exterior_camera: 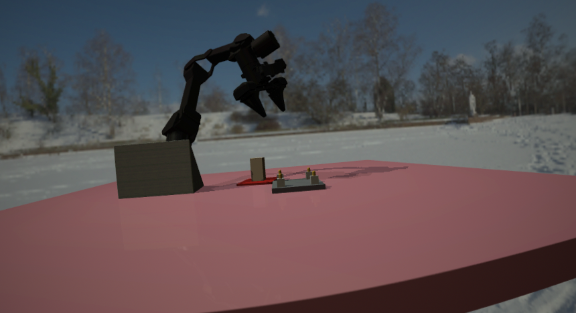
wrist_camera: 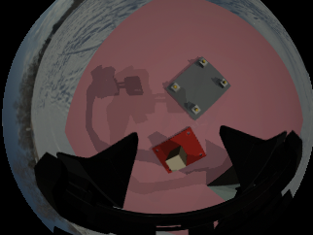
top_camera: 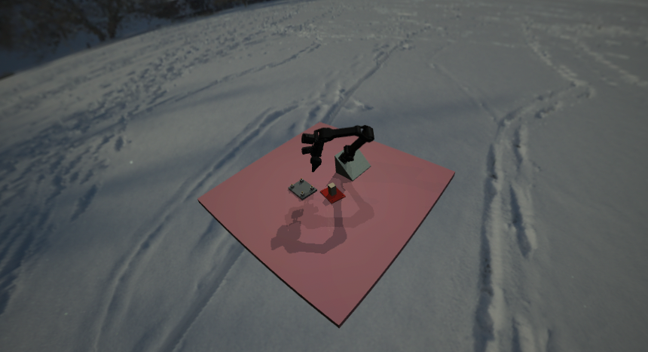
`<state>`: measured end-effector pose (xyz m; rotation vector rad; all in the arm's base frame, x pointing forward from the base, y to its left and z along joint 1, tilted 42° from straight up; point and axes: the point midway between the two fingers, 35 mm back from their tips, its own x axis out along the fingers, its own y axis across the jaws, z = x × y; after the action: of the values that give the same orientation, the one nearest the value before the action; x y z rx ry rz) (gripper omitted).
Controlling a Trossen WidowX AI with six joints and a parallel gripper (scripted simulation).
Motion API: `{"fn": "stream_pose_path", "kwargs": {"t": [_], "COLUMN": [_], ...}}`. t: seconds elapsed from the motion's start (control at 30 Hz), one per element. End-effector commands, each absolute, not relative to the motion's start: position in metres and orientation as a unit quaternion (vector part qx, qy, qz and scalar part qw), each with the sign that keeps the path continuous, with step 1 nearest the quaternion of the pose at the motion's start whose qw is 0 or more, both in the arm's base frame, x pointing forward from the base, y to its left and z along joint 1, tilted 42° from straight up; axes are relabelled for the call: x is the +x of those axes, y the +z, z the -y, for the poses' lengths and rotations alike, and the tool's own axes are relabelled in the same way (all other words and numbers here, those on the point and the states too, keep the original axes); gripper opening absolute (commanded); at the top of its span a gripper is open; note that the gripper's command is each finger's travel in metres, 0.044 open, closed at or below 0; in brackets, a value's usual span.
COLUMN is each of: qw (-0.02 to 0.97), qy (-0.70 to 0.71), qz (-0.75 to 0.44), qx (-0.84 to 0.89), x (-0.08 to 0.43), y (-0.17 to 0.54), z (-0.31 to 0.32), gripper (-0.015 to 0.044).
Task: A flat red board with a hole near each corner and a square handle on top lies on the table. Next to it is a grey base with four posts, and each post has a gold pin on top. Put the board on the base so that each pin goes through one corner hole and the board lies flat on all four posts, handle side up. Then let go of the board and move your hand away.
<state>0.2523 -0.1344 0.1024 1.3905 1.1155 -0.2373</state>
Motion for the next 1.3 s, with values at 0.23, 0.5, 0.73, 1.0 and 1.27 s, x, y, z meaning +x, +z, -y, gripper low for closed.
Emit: {"fn": "stream_pose_path", "kwargs": {"t": [0.23, 0.5, 0.73, 1.0, 1.27], "qw": [0.648, 0.648, 0.648, 0.648, 0.649], "qy": [0.107, 0.107, 0.108, 0.107, 0.107], "qz": [-0.641, -0.641, -0.64, -0.641, -0.641], "qx": [0.397, 0.398, 0.398, 0.397, 0.397], "x": [0.232, 0.235, 0.237, 0.239, 0.242], "y": [0.115, 0.092, 0.08, 0.072, 0.062], "z": [0.027, 0.004, -0.008, -0.015, -0.023], "gripper": [0.044, 0.044, 0.044, 0.044, 0.044]}}
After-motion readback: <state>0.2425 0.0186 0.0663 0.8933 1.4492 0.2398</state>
